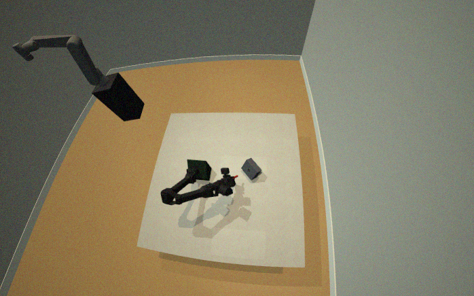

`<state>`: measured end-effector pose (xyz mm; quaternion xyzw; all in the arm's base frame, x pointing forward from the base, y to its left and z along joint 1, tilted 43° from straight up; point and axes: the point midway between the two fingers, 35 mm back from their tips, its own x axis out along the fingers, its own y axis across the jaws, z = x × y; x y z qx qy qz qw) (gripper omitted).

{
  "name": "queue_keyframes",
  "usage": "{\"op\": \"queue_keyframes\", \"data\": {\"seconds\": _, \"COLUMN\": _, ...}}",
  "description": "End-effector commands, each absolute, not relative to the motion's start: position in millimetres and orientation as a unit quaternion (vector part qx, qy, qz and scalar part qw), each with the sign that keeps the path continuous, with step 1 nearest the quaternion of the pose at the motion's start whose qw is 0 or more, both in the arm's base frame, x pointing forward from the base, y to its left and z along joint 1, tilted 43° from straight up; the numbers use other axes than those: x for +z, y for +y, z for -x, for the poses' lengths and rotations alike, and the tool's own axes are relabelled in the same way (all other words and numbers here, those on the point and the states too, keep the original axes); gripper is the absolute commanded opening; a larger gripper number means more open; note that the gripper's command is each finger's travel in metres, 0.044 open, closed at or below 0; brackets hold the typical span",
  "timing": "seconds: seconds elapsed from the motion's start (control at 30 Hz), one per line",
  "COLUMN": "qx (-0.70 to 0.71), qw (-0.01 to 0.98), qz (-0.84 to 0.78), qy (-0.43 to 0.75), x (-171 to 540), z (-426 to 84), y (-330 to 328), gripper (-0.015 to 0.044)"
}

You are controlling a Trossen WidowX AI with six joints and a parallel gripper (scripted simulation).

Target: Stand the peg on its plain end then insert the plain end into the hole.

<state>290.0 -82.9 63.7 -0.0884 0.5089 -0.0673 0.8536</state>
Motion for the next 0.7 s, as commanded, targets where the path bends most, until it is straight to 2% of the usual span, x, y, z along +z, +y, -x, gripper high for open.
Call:
{"op": "queue_keyframes", "data": {"seconds": 0.0, "qx": -0.062, "qw": 0.866, "qz": 0.074, "qy": 0.491, "x": 65.3, "z": -294.3, "y": -80.6, "gripper": 0.0}}
{"op": "queue_keyframes", "data": {"seconds": 0.67, "qx": -0.053, "qw": 0.88, "qz": 0.06, "qy": 0.468, "x": 56.6, "z": -312.9, "y": -79.4, "gripper": 0.0}}
